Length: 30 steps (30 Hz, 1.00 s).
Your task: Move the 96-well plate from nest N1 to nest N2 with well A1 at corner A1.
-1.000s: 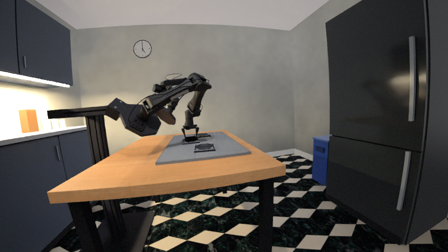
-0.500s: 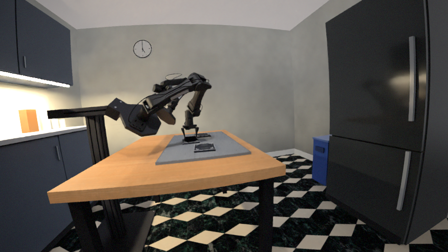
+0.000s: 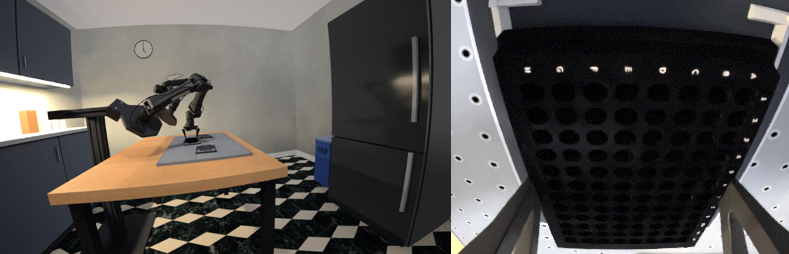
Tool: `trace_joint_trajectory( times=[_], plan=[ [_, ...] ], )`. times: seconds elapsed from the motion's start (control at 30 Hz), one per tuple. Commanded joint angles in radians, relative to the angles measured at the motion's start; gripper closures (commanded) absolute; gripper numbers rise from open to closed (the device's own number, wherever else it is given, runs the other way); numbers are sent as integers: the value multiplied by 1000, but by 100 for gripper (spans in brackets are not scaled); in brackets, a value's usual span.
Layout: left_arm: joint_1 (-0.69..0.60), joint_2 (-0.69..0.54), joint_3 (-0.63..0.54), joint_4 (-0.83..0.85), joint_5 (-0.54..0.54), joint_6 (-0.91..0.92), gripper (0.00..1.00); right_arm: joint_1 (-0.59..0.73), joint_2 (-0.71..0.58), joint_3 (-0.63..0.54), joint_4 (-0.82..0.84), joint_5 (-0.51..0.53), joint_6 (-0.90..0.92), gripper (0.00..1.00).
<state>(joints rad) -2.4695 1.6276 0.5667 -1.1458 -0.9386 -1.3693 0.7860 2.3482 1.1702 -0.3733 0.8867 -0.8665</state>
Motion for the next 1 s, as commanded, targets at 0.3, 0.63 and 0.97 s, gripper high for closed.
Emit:
trace_joint_trajectory(
  times=[0.3, 0.63, 0.97],
  plan=[
    [-12, 18, 39, -11, -13, -7, 0, 45, -36, -6, 25, 4, 28, 22],
    [-12, 18, 39, -11, -13, -7, 0, 51, -38, -15, 24, 3, 24, 22],
    [-12, 18, 39, -11, -13, -7, 0, 45, -30, -4, 12, 2, 20, 22]
  ],
)
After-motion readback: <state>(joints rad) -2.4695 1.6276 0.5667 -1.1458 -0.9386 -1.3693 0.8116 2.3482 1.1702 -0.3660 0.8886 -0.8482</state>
